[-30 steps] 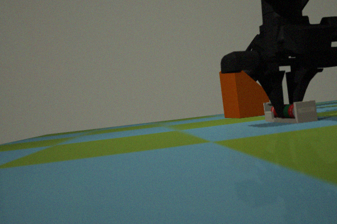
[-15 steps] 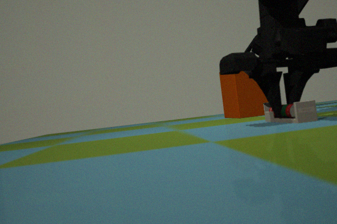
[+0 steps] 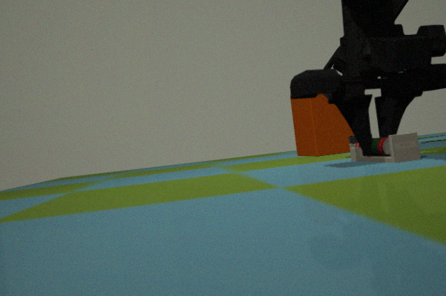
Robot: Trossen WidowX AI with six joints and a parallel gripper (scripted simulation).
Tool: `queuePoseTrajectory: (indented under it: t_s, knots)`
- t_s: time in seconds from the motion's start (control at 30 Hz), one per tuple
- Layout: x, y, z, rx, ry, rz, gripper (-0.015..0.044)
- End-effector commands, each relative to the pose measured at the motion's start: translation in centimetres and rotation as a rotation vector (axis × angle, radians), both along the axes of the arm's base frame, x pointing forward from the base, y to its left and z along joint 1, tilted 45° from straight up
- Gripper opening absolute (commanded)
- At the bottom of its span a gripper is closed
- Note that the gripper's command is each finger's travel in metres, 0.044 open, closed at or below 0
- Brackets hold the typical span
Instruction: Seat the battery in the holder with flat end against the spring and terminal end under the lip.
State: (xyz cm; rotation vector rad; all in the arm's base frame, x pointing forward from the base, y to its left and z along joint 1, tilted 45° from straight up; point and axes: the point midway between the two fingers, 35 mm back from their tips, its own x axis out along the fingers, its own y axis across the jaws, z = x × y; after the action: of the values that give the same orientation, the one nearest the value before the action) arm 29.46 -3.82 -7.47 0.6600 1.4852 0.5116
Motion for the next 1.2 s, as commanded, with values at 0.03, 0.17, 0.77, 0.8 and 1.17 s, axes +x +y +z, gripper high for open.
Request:
queuePoseTrajectory:
  t_s: [0.03,0.17,0.77,0.8,1.17]
  knots:
    - [0.0,0.0,0.0,0.000,0.000,0.001,0.0168]
    - [-0.1,-0.3,0.3,0.000,0.000,0.001,0.0168]
    - [-0.8,-5.8,5.7,-0.003,0.003,-0.001,0.0378]
    - [-0.9,-6.2,6.1,-0.003,0.002,0.000,0.0405]
    - [-1.0,-6.4,6.1,-0.003,0.002,0.000,0.0440]
